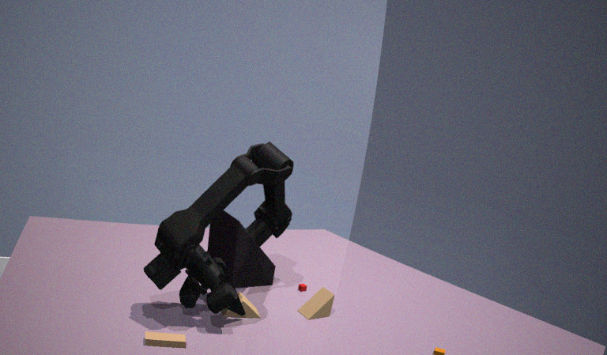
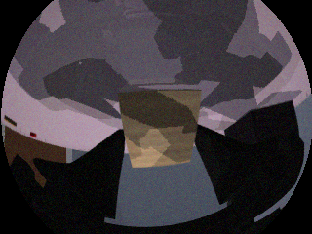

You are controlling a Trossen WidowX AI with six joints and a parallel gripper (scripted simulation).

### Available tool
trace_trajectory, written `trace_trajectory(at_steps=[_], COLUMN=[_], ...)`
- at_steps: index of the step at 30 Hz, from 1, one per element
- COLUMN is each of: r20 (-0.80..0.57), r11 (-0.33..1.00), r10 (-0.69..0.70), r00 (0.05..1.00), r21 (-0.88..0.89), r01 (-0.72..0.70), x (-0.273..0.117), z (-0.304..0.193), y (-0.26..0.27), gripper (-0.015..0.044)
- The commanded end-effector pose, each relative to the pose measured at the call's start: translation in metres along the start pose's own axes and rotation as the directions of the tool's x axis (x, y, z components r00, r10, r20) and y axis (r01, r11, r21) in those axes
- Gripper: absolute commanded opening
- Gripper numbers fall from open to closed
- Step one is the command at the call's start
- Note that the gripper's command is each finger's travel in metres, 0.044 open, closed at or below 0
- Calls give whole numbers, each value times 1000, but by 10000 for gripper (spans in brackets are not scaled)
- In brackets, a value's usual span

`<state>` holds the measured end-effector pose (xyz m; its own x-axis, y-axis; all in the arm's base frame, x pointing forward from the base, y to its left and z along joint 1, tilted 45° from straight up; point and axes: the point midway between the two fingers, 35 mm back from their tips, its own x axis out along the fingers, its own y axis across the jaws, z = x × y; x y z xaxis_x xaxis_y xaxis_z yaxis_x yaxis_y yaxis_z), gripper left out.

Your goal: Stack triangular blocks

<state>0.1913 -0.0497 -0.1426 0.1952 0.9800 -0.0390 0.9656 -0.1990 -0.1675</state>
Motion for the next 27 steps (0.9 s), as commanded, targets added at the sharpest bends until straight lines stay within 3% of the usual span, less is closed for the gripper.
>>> trace_trajectory(at_steps=[1,7,13,27], r20=[0,0,4,43], r11=[1000,1000,1000,995], r10=[1,1,6,68], r00=[1000,1000,1000,997], r21=[-1,-1,5,73], r01=[-1,-1,-6,-71], x=[0,0,-5,-54], z=[0,0,-4,-53], y=[0,0,1,1], gripper=[204,164,6,0])
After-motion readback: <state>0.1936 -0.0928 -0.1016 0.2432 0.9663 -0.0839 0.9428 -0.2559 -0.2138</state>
